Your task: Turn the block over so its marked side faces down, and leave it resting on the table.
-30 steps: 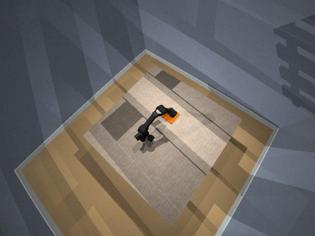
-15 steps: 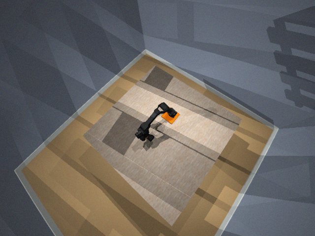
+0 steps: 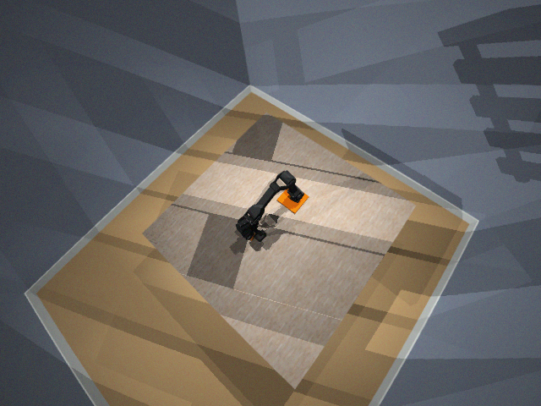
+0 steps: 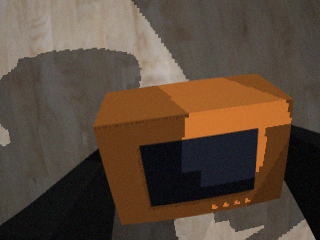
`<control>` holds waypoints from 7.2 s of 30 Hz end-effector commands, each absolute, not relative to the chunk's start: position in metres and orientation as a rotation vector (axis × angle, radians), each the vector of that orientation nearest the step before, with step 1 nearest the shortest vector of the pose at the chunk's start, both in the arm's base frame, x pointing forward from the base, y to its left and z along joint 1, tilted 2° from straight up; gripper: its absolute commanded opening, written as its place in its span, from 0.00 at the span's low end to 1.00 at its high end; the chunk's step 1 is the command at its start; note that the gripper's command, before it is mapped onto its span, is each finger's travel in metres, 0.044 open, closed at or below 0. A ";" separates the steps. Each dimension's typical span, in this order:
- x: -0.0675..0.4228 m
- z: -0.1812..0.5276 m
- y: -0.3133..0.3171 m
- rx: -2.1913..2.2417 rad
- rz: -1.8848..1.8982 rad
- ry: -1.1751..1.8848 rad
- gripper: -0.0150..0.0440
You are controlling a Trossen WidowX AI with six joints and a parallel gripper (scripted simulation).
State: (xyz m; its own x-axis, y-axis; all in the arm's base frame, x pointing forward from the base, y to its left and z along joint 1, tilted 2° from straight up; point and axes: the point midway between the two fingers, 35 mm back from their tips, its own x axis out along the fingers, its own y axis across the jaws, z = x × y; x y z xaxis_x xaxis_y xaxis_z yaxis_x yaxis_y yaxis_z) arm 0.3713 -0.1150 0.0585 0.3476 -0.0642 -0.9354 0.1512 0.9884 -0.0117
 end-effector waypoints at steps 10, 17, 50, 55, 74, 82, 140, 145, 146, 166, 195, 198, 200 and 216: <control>0.365 0.060 -0.113 0.058 -0.138 1.025 0.25; 0.367 0.057 -0.114 0.055 -0.139 0.981 0.25; 0.366 0.027 -0.114 0.019 -0.144 0.473 0.25; 0.362 0.029 -0.113 0.014 -0.143 0.434 0.25; 0.361 0.032 -0.113 0.012 -0.143 0.407 0.39; 0.361 0.032 -0.113 0.012 -0.143 0.407 0.74; 0.342 0.099 -0.108 0.048 -0.138 0.945 1.00; 0.342 0.099 -0.108 0.048 -0.138 0.945 1.00; 0.342 0.099 -0.108 0.048 -0.138 0.945 1.00; 0.377 0.123 -0.115 0.095 -0.129 1.385 1.00; 0.382 0.074 -0.114 0.097 -0.125 1.553 1.00; 0.382 0.069 -0.114 0.097 -0.125 1.553 1.00; 0.382 0.066 -0.114 0.097 -0.125 1.553 1.00; 0.382 0.049 -0.114 0.097 -0.125 1.553 0.82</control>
State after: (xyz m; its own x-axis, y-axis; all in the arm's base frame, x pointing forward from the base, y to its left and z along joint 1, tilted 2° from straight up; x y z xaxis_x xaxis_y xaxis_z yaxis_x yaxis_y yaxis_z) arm 0.3817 -0.1138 0.0497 0.0144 -0.0165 -0.9998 0.1370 0.9905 -0.0144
